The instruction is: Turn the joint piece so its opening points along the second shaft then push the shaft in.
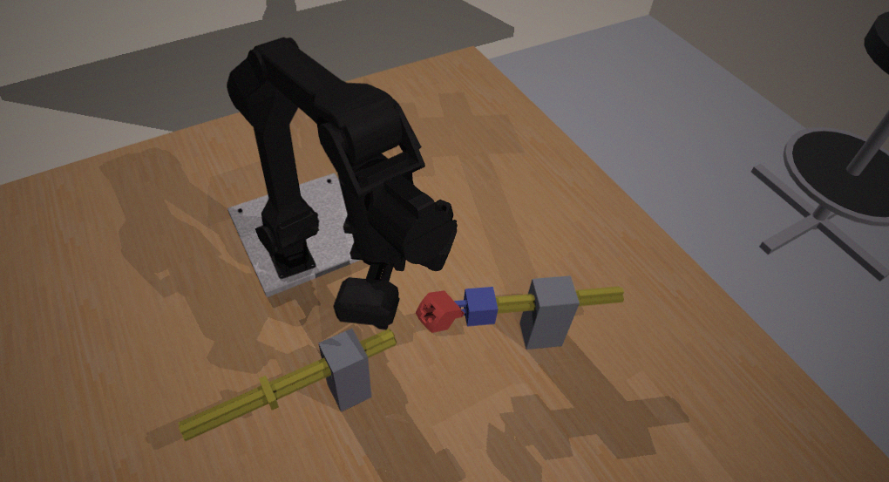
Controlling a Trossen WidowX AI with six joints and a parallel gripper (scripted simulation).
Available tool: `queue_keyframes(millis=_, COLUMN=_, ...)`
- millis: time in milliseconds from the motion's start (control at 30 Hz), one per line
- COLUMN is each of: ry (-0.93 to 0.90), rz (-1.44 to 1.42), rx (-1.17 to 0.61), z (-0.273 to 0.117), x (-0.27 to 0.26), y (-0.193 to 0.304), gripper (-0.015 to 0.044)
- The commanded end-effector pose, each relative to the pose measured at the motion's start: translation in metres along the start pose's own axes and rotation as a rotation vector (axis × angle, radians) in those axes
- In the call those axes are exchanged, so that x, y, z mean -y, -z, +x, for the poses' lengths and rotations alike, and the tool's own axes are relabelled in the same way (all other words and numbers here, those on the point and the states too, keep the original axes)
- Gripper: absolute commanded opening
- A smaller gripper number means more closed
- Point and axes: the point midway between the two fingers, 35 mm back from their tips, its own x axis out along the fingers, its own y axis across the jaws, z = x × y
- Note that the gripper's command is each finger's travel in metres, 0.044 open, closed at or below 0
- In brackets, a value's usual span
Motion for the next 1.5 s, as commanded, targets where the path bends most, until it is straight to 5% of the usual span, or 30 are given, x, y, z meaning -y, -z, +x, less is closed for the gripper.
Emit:
queue_keyframes(millis=0, ry=-0.018, rz=-0.024, rx=0.005, z=0.002, x=0.002, y=0.005, gripper=0.044)
queue_keyframes(millis=933, ry=-0.011, rz=-0.811, rx=-0.29, z=0.046, x=-0.004, y=0.003, gripper=0.044)
queue_keyframes(millis=1467, ry=-0.017, rz=-0.826, rx=-0.296, z=0.082, x=-0.006, y=0.005, gripper=0.044)
